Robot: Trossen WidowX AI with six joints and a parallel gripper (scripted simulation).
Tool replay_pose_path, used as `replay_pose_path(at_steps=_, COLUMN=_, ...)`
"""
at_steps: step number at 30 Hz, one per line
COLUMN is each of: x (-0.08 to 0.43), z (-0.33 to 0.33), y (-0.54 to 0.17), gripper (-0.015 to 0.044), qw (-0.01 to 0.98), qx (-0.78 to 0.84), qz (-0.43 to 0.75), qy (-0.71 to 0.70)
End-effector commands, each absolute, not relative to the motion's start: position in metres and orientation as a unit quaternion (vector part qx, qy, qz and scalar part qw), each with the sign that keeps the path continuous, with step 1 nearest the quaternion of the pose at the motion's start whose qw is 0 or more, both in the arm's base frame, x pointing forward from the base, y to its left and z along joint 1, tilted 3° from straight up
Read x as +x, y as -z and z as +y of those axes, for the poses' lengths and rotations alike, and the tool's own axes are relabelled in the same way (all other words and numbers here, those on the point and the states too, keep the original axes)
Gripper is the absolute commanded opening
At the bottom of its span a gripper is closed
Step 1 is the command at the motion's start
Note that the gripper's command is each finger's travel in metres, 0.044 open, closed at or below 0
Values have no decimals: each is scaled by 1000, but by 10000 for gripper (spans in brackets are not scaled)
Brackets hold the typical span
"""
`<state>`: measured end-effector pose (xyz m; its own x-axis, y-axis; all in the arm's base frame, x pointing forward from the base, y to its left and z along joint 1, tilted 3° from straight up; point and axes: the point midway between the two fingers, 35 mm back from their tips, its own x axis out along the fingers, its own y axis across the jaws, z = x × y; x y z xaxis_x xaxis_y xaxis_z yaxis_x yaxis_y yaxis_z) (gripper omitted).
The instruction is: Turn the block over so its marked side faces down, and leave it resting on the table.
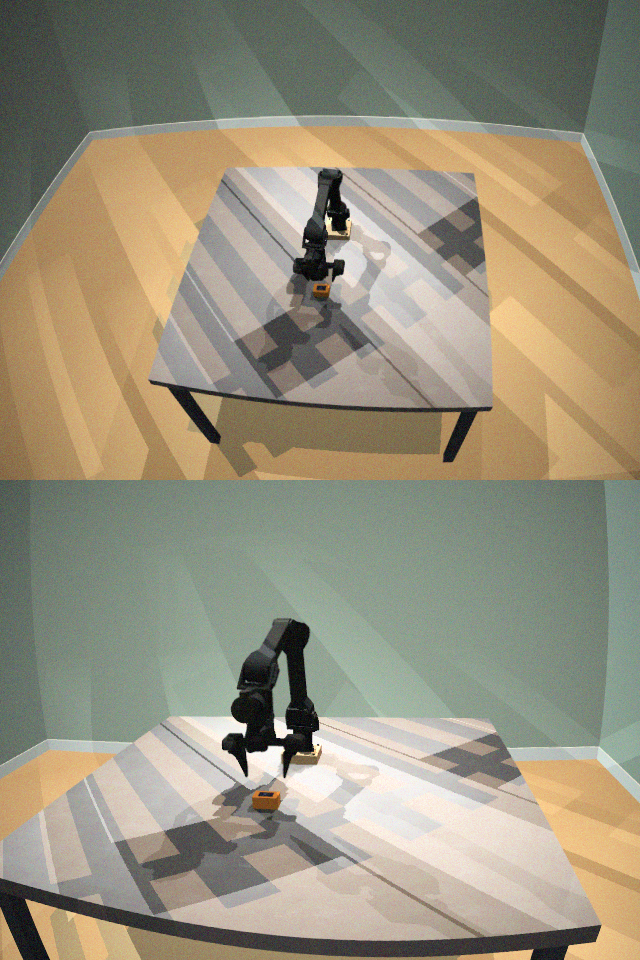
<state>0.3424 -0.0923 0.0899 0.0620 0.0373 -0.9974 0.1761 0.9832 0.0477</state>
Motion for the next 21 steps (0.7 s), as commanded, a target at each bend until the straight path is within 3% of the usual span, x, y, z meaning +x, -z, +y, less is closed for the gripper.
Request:
replay_pose_path(at_steps=1, x=339, z=-93, y=-75, gripper=440, qw=717, qx=77, qz=691, qy=48)
replay_pose_path(at_steps=21, x=341, z=-93, y=-43, gripper=440, qw=717, qx=77, qz=691, qy=48)
